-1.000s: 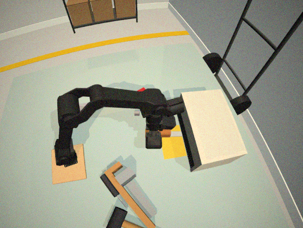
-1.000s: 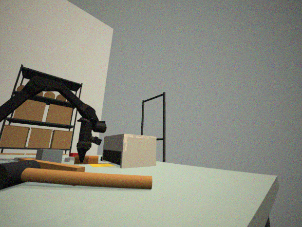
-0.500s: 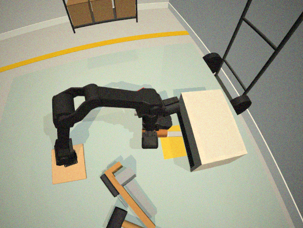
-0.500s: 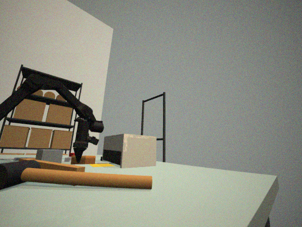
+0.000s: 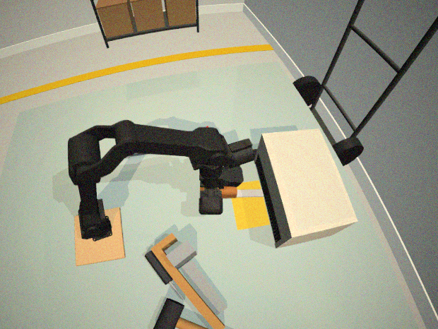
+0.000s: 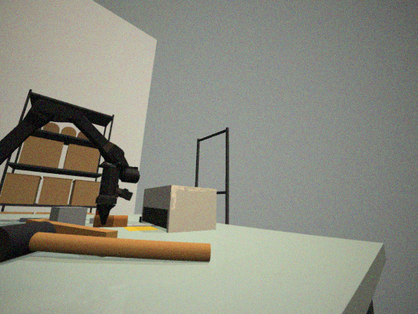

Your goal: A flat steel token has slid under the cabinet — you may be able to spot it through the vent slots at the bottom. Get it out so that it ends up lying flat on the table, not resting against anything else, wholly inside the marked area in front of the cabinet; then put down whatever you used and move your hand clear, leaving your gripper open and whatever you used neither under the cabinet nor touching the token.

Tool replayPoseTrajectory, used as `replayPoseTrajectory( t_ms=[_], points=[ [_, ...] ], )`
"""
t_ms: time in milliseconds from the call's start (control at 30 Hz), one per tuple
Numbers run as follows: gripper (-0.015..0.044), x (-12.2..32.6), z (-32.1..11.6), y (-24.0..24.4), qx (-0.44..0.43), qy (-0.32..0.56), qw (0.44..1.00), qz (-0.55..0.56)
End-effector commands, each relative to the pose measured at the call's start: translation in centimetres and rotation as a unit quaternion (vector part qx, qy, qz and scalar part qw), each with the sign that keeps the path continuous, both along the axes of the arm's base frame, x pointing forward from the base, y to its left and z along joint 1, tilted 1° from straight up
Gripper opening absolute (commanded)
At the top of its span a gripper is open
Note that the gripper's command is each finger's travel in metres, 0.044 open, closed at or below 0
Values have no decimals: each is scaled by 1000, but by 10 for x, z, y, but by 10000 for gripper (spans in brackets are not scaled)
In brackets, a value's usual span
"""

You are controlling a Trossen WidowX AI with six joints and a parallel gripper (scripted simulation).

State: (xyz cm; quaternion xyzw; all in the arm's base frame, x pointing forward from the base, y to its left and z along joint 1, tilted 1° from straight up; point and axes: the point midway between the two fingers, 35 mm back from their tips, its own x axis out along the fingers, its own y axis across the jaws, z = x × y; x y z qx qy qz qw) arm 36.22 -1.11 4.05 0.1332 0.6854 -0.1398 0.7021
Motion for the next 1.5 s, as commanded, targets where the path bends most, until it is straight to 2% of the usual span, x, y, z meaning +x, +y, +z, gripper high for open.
replayPoseTrajectory(
  t_ms=[0,1467],
  points=[
    [0,-4,-1,2,-2,0,1000,-2],
    [0,-50,-3,21,-1,2,1000,-2]
  ],
)
